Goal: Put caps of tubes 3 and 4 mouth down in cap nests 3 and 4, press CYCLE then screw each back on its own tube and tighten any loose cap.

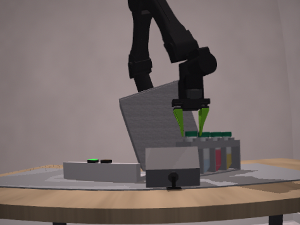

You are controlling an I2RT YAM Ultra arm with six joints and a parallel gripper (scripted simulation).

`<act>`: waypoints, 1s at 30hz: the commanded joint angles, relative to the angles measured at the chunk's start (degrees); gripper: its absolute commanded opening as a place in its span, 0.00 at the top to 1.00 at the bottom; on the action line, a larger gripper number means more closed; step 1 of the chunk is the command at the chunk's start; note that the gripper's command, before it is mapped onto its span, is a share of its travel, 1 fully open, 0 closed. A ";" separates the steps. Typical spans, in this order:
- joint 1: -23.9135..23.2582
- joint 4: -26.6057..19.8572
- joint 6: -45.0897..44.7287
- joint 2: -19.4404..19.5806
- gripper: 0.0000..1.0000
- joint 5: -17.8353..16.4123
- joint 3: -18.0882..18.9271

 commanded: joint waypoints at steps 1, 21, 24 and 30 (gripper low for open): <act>0.10 0.10 0.31 -0.73 0.51 -0.01 0.07; 0.17 -0.06 -34.00 -0.91 0.51 -0.02 0.04; 0.16 -0.04 -40.88 -0.93 0.51 -0.02 -0.01; 0.14 -0.04 -54.65 -0.93 0.51 -0.02 0.00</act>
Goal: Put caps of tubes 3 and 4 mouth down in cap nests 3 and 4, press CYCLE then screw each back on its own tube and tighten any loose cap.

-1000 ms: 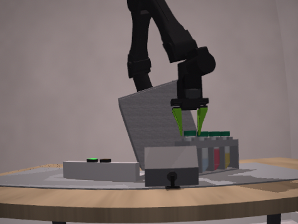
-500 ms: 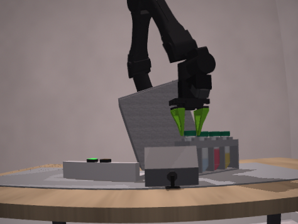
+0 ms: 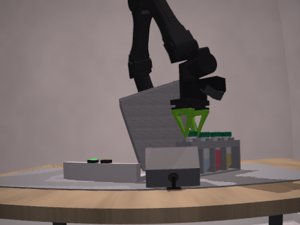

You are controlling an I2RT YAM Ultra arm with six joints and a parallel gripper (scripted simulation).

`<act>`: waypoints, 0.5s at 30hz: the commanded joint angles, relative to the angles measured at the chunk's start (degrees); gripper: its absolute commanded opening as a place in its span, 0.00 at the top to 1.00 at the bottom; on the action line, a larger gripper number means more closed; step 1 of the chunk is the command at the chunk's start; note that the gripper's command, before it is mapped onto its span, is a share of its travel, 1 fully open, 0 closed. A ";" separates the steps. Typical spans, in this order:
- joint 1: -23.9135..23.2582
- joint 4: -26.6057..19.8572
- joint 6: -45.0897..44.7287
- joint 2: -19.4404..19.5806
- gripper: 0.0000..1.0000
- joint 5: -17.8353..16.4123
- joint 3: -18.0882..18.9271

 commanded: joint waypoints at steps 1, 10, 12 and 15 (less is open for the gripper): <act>0.14 0.02 -9.49 -0.93 0.51 -0.02 0.09; 0.12 0.02 -27.85 -0.93 0.51 -0.02 0.09; 0.12 0.02 -32.44 -0.93 0.51 -0.02 0.10; 0.11 0.02 -39.32 -0.94 0.51 -0.02 0.10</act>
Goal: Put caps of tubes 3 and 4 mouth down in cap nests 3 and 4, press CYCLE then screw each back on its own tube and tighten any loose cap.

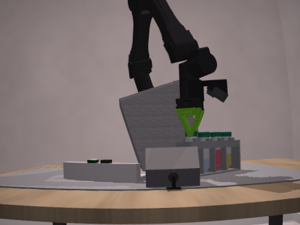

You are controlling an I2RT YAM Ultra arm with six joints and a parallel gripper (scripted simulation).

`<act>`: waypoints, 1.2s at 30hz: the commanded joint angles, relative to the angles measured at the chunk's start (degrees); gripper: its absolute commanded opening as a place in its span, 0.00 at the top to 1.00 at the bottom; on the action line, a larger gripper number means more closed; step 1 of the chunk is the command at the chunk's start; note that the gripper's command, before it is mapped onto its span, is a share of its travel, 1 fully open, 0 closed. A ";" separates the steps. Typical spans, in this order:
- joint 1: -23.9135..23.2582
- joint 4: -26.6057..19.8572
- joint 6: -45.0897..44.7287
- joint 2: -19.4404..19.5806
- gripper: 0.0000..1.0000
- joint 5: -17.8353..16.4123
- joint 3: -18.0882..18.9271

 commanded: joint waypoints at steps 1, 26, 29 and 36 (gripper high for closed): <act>0.11 0.02 -11.74 -0.94 0.51 -0.05 0.10; 0.09 -0.05 -47.16 -1.01 1.00 -0.05 0.08; 0.09 -0.05 -47.17 -1.01 1.00 -0.05 0.08; 0.09 -0.04 -47.16 -0.99 1.00 -0.04 0.09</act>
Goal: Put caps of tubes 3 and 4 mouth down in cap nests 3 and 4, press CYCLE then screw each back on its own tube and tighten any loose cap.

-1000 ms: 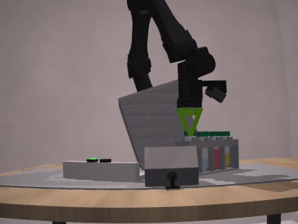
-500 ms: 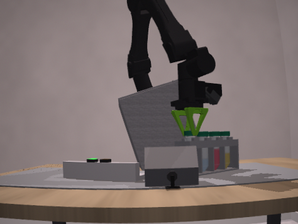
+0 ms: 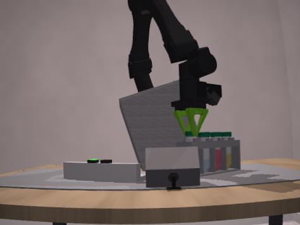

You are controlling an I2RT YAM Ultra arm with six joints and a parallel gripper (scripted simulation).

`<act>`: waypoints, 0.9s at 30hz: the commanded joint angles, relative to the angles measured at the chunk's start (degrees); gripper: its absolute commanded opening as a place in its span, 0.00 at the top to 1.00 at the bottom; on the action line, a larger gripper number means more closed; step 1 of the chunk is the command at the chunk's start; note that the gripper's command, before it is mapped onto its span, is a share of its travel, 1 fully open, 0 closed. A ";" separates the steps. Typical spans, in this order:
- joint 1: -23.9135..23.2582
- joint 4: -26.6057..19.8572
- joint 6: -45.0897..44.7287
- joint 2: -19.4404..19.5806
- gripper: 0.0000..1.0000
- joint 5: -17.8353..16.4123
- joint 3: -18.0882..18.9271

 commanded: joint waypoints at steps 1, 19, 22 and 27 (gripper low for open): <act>0.14 -0.02 -0.21 -0.99 1.00 -0.04 0.09; 0.11 0.05 37.00 -0.95 1.00 -0.04 0.08; 0.09 0.08 45.58 -0.93 1.00 -0.04 0.08; 0.10 0.09 59.91 -0.91 1.00 -0.04 0.09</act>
